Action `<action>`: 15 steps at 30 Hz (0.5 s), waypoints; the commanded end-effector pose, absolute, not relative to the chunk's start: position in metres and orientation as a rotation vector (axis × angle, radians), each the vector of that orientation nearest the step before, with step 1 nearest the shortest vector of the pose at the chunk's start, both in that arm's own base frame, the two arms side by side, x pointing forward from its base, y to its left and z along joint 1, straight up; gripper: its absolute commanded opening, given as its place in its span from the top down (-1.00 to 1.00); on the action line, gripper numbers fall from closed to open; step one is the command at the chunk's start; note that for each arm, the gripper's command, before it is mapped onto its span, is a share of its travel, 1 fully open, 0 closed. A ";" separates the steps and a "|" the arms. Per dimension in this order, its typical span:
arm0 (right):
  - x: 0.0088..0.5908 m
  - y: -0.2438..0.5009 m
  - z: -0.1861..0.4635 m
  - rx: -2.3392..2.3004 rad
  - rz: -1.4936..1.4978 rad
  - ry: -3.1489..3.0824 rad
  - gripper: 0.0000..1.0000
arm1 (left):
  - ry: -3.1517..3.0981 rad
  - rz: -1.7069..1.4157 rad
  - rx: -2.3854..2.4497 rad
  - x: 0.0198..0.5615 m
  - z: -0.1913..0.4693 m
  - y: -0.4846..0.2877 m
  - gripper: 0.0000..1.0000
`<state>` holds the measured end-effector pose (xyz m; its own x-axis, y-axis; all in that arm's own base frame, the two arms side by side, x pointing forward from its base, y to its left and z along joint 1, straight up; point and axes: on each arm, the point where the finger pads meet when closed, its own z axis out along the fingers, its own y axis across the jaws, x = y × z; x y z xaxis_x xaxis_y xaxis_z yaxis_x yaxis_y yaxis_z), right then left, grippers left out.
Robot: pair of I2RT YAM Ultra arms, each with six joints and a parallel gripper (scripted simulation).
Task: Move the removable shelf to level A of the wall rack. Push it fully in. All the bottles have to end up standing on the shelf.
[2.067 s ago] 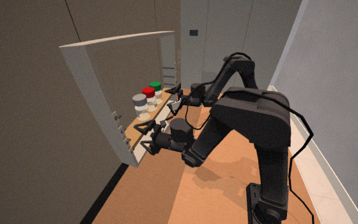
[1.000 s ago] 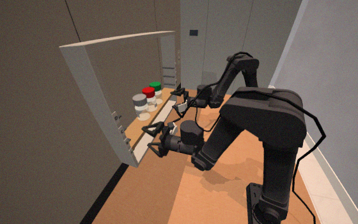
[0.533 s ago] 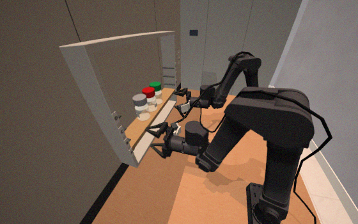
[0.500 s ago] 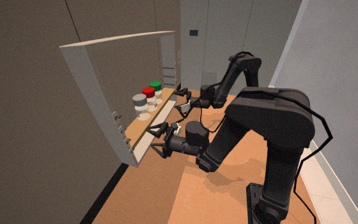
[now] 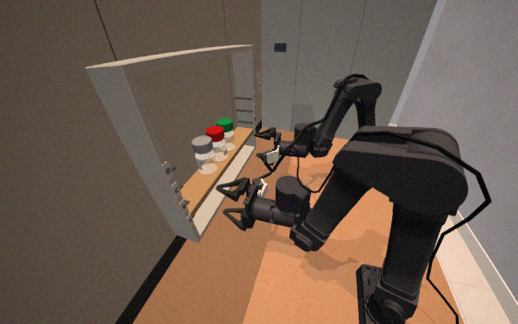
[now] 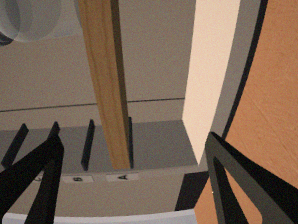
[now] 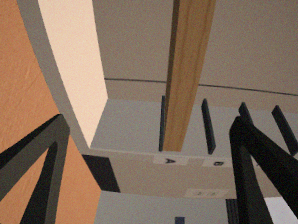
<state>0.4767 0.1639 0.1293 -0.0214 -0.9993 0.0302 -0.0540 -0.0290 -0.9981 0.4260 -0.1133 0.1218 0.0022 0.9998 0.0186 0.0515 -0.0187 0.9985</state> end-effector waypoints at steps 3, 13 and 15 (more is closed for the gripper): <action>0.467 0.165 0.152 -1.196 -1.229 1.229 -1.00 | 1.213 1.213 1.207 0.416 0.140 -0.114 -1.00; 0.458 0.165 0.152 -1.196 -1.229 1.229 -1.00 | 1.213 1.213 1.207 0.408 0.140 -0.114 -1.00; 0.458 0.165 0.152 -1.196 -1.229 1.229 -1.00 | 1.213 1.213 1.207 0.407 0.140 -0.114 -1.00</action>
